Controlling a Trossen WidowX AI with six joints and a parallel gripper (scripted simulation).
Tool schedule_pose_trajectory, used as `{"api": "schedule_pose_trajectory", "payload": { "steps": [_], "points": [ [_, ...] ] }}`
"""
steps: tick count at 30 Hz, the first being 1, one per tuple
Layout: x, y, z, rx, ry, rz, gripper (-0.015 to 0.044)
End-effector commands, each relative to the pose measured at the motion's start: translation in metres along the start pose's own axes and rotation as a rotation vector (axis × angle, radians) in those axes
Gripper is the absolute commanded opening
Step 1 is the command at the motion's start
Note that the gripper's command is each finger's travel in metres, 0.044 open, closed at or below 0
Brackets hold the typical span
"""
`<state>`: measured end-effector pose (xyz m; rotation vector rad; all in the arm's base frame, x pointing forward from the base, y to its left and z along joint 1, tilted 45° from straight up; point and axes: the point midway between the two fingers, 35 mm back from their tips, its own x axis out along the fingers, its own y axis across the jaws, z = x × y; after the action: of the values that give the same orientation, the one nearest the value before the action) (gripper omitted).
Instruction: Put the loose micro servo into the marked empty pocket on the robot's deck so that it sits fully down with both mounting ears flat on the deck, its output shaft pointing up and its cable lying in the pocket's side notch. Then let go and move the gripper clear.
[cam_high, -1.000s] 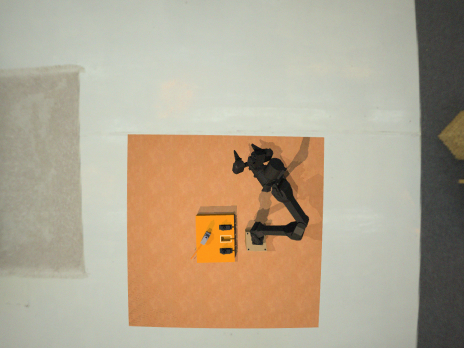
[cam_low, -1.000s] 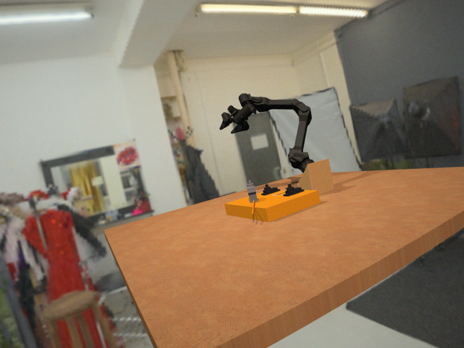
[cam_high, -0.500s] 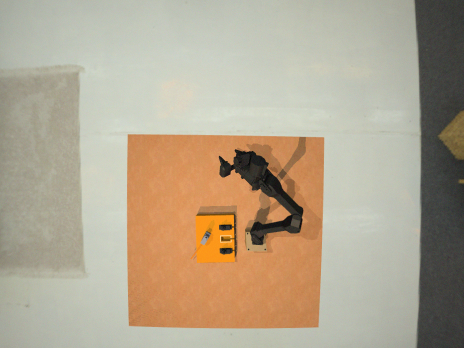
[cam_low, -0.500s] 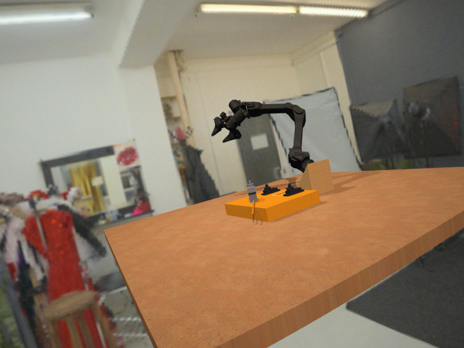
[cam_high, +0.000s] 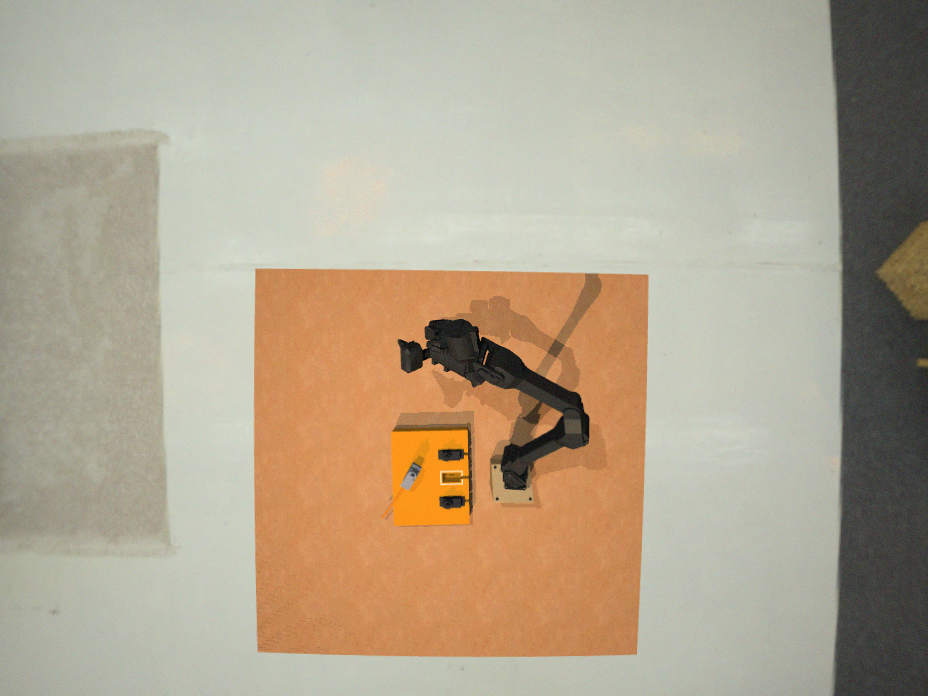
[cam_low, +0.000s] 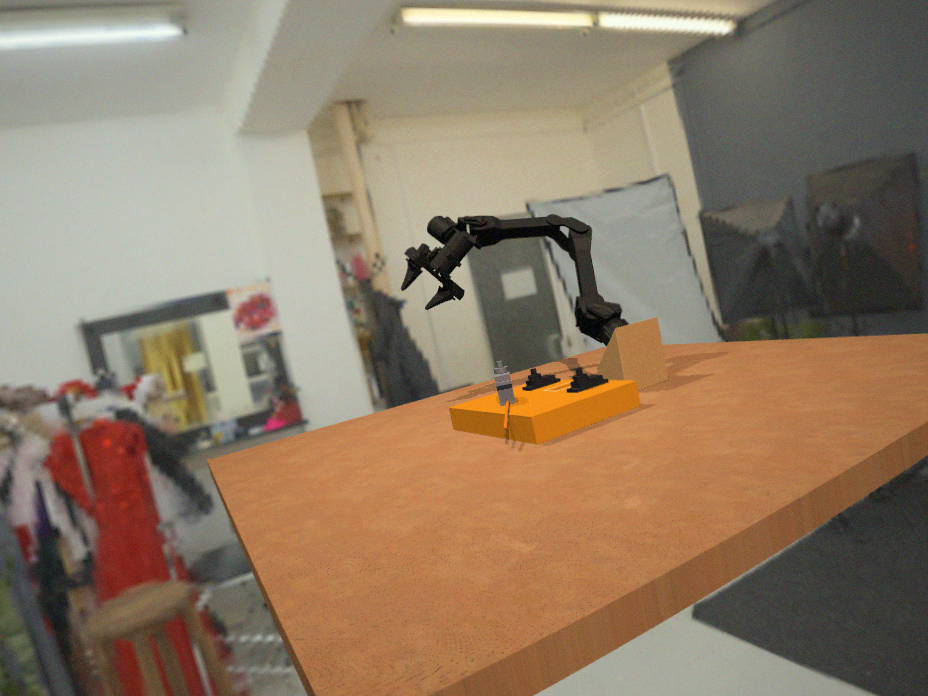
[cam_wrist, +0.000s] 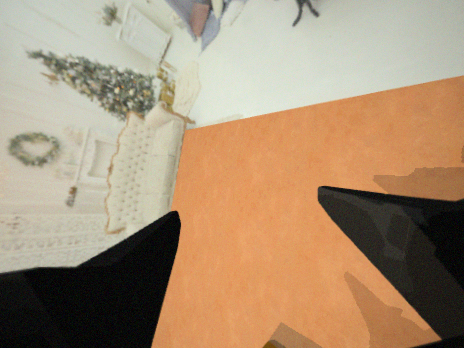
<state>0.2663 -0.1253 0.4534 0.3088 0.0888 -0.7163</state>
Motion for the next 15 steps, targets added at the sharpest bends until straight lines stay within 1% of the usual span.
{"api": "schedule_pose_trajectory", "payload": {
  "steps": [1,8,15],
  "points": [
    [0.022,0.019,-0.038,0.079,0.121,-0.009,0.0440],
    [0.048,0.052,-0.107,0.207,0.313,-0.062,0.0440],
    [0.058,0.079,-0.178,0.345,0.465,-0.189,0.0440]
  ]
}}
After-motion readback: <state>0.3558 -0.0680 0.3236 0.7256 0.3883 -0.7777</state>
